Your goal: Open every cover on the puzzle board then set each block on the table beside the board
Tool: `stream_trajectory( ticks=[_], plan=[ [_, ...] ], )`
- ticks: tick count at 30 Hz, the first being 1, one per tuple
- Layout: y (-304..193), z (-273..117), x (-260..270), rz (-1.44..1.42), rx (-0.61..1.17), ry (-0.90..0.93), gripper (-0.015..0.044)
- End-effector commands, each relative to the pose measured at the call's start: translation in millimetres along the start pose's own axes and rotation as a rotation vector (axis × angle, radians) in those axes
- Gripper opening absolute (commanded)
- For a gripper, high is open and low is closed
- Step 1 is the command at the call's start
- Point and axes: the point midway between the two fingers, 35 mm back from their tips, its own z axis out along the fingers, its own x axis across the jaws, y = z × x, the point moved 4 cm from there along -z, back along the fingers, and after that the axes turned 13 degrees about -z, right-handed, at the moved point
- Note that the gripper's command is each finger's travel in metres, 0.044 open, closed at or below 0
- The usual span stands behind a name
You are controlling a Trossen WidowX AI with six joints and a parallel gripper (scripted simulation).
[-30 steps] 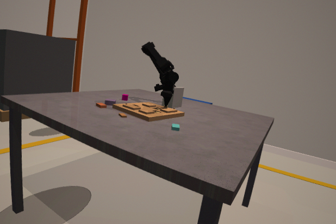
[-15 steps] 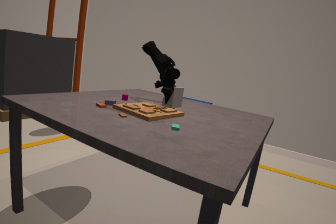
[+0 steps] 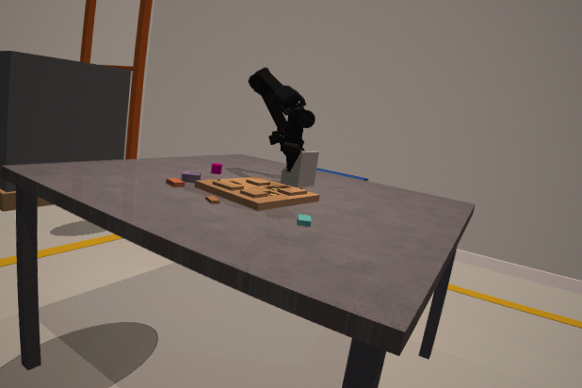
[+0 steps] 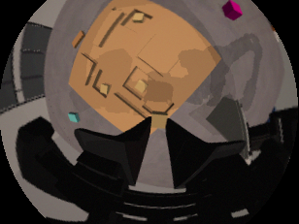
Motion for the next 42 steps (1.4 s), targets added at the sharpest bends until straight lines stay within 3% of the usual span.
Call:
stream_trajectory(
  ticks=[1,9,42],
  plan=[
    [0.3,-13.1,0.6,0.007,0.003,0.004,0.0080],
    [-0.4,-27.9,2.1,0.007,0.003,0.003,0.0080],
    [-45.5,-44.2,119.9,0.011,0.007,0.011,0.0080]
  ],
)
